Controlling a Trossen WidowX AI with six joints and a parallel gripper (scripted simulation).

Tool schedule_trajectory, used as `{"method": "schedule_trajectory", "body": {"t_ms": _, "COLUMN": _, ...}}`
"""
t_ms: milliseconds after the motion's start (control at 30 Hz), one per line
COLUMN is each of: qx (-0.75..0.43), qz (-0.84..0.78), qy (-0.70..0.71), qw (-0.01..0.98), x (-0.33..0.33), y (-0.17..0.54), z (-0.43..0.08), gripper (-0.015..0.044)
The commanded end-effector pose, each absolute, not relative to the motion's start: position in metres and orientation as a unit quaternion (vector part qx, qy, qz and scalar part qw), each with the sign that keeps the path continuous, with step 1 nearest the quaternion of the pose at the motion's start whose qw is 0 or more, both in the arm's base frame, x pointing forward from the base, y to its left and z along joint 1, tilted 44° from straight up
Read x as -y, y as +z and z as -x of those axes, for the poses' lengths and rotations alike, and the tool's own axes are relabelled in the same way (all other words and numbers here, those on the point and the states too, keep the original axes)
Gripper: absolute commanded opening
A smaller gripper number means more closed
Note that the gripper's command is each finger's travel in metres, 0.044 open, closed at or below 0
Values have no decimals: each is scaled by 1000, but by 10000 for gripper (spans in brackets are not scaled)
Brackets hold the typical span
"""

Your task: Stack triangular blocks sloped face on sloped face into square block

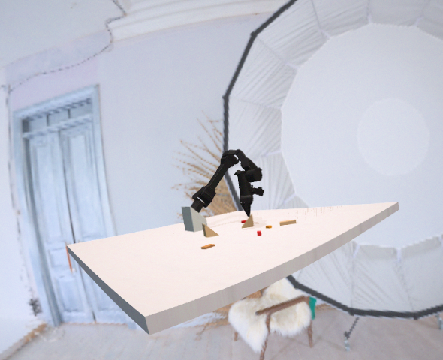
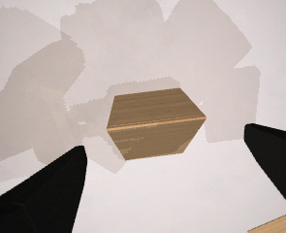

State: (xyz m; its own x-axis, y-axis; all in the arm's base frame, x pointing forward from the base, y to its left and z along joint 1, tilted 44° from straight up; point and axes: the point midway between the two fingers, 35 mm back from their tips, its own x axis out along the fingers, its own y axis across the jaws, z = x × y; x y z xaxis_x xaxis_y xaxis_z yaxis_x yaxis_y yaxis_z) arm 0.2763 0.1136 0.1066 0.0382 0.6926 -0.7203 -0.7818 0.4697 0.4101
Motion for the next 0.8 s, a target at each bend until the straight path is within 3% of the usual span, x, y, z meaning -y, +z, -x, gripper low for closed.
{"method": "schedule_trajectory", "body": {"t_ms": 0, "qx": -470, "qz": 45, "qy": 511, "qw": 718, "x": -117, "y": 100, "z": -275, "gripper": 440}}
{"method": "schedule_trajectory", "body": {"t_ms": 767, "qx": -468, "qz": 42, "qy": 513, "qw": 718, "x": -144, "y": 75, "z": -272, "gripper": 440}}
